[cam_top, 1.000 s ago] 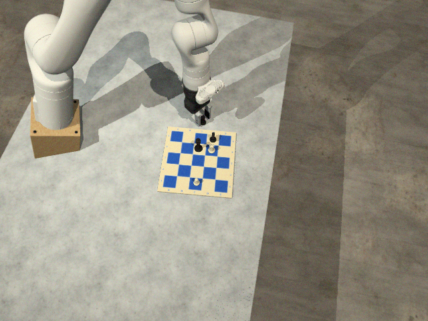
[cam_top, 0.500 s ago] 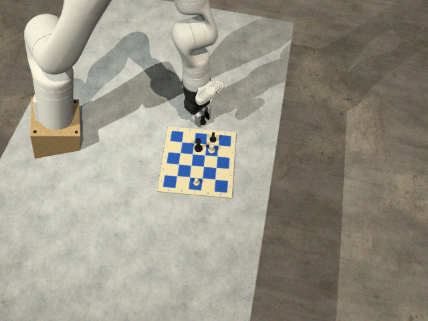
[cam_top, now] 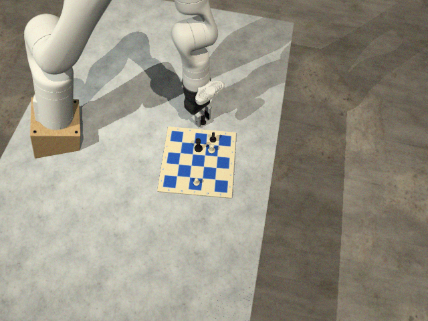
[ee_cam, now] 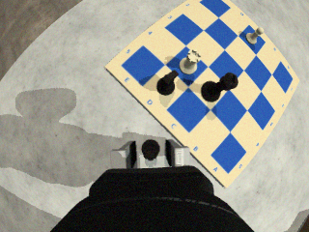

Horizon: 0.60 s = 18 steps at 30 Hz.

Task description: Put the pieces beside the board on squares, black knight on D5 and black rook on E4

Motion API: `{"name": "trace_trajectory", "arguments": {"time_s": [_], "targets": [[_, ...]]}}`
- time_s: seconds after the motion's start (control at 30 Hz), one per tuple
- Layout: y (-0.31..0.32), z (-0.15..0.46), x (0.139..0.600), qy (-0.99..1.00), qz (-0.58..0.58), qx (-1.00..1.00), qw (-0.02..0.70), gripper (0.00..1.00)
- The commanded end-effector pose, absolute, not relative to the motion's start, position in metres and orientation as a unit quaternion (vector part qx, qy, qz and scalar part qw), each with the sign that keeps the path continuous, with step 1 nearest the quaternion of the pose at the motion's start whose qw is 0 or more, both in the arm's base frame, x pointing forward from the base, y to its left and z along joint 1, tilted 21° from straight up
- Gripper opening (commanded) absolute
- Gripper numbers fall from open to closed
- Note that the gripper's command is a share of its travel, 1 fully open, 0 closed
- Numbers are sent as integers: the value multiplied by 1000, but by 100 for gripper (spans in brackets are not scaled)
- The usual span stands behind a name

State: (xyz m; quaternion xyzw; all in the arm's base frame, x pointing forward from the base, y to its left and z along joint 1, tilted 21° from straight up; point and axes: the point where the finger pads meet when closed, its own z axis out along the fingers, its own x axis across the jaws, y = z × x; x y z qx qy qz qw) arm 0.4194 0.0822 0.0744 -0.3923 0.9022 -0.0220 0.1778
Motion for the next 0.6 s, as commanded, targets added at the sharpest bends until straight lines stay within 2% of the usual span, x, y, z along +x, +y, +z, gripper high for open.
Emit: {"name": "trace_trajectory", "arguments": {"time_s": [0.0, 0.13, 0.17, 0.57], "targets": [[82, 75, 420, 902, -22, -392, 178, 73], [82, 75, 420, 902, -22, -392, 178, 73], [82, 75, 420, 902, -22, -392, 178, 0], [82, 75, 420, 902, -22, -392, 178, 0]]}}
